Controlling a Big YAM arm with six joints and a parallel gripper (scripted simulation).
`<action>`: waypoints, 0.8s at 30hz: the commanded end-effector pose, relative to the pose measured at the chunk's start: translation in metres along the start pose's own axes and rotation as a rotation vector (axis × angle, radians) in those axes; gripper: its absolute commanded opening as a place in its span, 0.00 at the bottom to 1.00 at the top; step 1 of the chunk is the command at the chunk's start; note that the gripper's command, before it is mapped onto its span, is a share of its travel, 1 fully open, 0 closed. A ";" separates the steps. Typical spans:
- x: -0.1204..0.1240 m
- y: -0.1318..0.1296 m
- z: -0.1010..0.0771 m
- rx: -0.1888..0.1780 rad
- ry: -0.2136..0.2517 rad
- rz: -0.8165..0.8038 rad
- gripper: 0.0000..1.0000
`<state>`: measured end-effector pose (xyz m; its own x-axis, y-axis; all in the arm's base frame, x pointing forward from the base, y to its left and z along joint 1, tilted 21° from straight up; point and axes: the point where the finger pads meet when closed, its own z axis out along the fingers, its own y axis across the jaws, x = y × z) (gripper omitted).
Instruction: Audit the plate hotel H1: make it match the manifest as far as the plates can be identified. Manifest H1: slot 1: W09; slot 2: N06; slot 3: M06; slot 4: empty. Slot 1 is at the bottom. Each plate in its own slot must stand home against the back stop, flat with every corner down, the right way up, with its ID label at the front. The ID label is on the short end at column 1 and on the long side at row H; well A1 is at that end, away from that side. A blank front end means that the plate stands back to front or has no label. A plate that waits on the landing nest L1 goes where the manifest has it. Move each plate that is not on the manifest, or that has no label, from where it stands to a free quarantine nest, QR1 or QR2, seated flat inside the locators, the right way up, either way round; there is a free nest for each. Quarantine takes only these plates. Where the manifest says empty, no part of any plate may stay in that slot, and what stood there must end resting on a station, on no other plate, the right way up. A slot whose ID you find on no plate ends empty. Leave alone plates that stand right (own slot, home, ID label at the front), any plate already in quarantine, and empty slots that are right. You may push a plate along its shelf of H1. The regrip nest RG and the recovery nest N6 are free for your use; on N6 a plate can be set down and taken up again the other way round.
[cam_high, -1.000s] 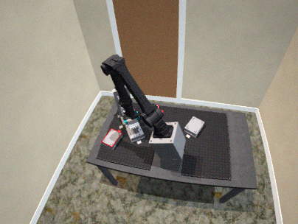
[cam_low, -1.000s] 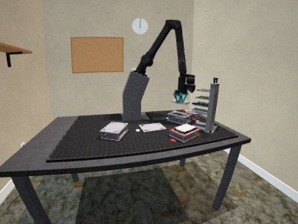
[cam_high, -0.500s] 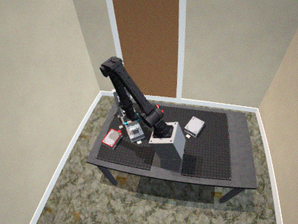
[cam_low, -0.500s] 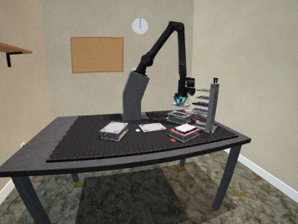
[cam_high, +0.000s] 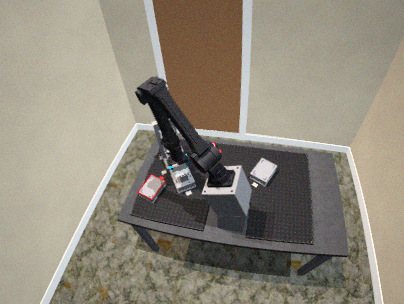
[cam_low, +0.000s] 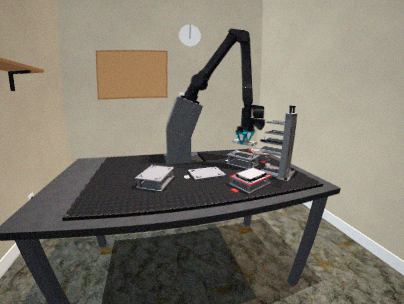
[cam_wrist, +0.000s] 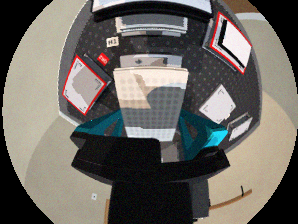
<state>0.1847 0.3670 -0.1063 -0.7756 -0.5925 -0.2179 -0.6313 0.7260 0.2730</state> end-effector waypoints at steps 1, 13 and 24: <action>-0.007 0.002 -0.004 -0.006 -0.022 0.000 0.86; 0.002 -0.001 0.004 -0.001 -0.008 0.008 0.86; -0.005 0.003 0.011 -0.006 -0.020 0.003 0.86</action>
<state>0.1836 0.3674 -0.1152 -0.7766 -0.5906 -0.2194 -0.6300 0.7268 0.2736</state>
